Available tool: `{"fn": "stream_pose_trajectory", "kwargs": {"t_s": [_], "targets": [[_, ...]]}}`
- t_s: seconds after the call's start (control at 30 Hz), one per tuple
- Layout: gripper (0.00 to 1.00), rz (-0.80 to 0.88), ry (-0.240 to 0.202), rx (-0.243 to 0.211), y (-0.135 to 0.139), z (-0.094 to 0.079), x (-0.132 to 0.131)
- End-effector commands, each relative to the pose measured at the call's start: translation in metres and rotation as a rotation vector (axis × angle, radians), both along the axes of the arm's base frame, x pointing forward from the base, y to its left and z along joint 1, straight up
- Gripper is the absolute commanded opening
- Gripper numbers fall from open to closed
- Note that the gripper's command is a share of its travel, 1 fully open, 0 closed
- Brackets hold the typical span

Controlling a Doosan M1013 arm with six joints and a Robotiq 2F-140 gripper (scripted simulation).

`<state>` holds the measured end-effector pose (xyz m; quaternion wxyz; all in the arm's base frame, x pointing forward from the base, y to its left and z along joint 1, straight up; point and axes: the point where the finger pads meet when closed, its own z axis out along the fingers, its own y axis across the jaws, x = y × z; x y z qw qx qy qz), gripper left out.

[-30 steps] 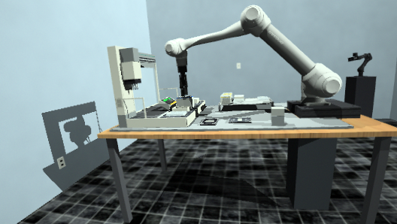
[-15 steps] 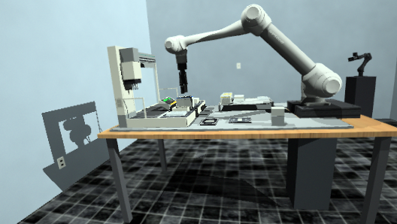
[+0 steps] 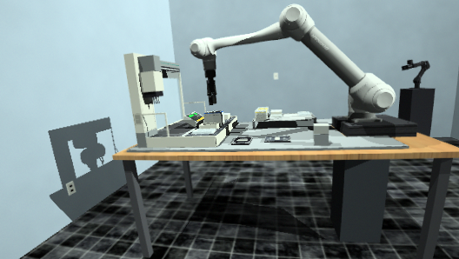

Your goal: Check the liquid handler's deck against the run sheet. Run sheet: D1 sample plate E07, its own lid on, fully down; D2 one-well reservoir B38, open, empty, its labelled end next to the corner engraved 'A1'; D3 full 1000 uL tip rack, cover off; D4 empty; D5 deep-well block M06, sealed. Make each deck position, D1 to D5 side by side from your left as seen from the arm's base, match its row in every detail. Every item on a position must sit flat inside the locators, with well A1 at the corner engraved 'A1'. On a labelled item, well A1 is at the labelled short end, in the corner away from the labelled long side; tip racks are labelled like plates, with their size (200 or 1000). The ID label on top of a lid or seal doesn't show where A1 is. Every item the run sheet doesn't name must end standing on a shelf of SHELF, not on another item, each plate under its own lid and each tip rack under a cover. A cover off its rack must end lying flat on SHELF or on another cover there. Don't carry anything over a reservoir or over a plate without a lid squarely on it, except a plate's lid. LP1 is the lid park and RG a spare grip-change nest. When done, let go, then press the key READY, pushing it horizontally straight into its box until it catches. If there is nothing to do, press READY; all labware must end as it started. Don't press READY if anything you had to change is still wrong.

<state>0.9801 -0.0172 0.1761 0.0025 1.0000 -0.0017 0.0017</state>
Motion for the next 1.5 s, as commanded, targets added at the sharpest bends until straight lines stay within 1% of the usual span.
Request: {"fn": "stream_pose_trajectory", "kwargs": {"t_s": [0.0,0.43,0.5,1.47], "targets": [[0.66,0.000,-0.002,0.000,0.000,0.005,0.000],[0.66,0.000,-0.002,0.000,0.000,0.027,0.000],[0.66,0.000,-0.002,0.000,0.000,0.027,0.000],[0.66,0.000,-0.002,0.000,0.000,0.072,0.000]]}}
